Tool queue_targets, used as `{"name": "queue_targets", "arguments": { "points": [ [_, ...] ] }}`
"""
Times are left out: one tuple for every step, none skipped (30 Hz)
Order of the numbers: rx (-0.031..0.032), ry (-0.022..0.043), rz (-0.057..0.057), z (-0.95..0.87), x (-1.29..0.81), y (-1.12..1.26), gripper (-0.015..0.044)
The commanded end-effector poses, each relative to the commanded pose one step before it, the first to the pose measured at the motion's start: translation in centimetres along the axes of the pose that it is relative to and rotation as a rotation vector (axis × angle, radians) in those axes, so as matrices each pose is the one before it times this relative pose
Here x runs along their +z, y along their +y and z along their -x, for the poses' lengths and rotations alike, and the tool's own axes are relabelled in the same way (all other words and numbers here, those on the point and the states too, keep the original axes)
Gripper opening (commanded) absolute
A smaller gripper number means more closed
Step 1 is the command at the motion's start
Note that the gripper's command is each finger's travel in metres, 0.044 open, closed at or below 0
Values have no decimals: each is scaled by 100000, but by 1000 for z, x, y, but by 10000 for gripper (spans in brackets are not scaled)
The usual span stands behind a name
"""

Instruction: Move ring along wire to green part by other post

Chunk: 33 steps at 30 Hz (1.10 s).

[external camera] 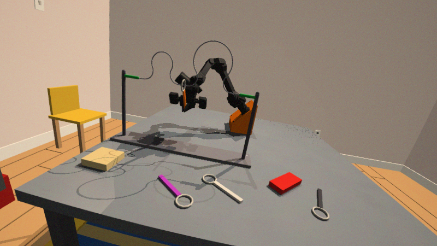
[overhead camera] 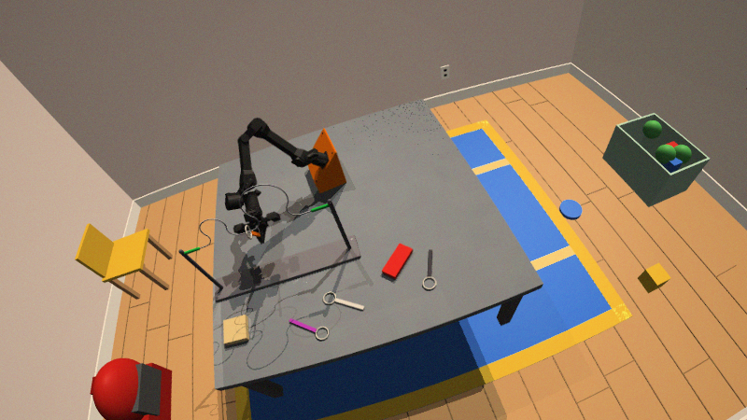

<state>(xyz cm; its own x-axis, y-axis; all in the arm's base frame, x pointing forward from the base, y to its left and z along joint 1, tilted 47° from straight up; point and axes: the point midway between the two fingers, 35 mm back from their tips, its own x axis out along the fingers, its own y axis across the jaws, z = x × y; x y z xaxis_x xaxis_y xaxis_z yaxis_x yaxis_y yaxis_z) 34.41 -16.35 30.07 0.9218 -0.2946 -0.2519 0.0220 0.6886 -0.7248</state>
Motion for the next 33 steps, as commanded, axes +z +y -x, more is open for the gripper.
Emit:
{"name": "queue_targets", "arguments": {
  "points": [
    [269, -182, -1453, 101, 54, 518, -150],
    [201, -11, -328, -4, -4, 140, -150],
    [231, -11, -383, -4, -4, 146, -150],
    [281, -12, -475, -4, -5, 157, -150],
    [303, -12, -515, -5, -5, 164, -150],
    [309, -12, -527, -5, -6, 165, -150],
    [309, -12, -529, -5, -6, 165, -150],
    [353, -12, -609, -6, -7, 173, -150],
    [427, -13, -744, -6, -7, 190, -150],
    [463, -14, -810, -7, -8, 200, -150],
    [470, -14, -825, -7, -9, 202, -150],
    [469, -14, -825, -8, -10, 201, -150],
    [524, -15, -926, -8, -10, 212, -150],
    [615, -16, -1091, -8, -9, 233, -150],
    [654, -17, -1163, -8, -10, 243, -150],
    [659, -17, -1174, -9, -11, 244, -150],
    [657, -17, -1171, -9, -12, 242, -150],
    [713, -17, -1274, -8, -10, 254, -150],
    [803, -18, -1439, -6, -6, 275, -150],
    [841, -19, -1509, -6, -6, 285, -150],
    [844, -19, -1517, -7, -7, 285, -150],
    [841, -19, -1512, -8, -8, 284, -150],
    [889, -20, -1602, -6, -6, 294, -150],
    [964, -21, -1740, -4, -2, 311, -150],
    [992, -22, -1796, -5, -2, 319, -150],
    [994, -22, -1801, -5, -4, 319, -150],
    [990, -22, -1797, -6, -5, 318, -150],
    [676, -17, -1227, -4, -2, 214, -150],
    [787, -21, -1430, -3, 1, 247, -150],
    [971, -26, -1766, -3, 2, 303, -150],
    [1096, -27, -1995, -4, 0, 342, -150],
    [1123, -25, -2045, -5, -2, 350, -150],
    [1128, -24, -2054, -4, -1, 350, -150]
  ]
}}
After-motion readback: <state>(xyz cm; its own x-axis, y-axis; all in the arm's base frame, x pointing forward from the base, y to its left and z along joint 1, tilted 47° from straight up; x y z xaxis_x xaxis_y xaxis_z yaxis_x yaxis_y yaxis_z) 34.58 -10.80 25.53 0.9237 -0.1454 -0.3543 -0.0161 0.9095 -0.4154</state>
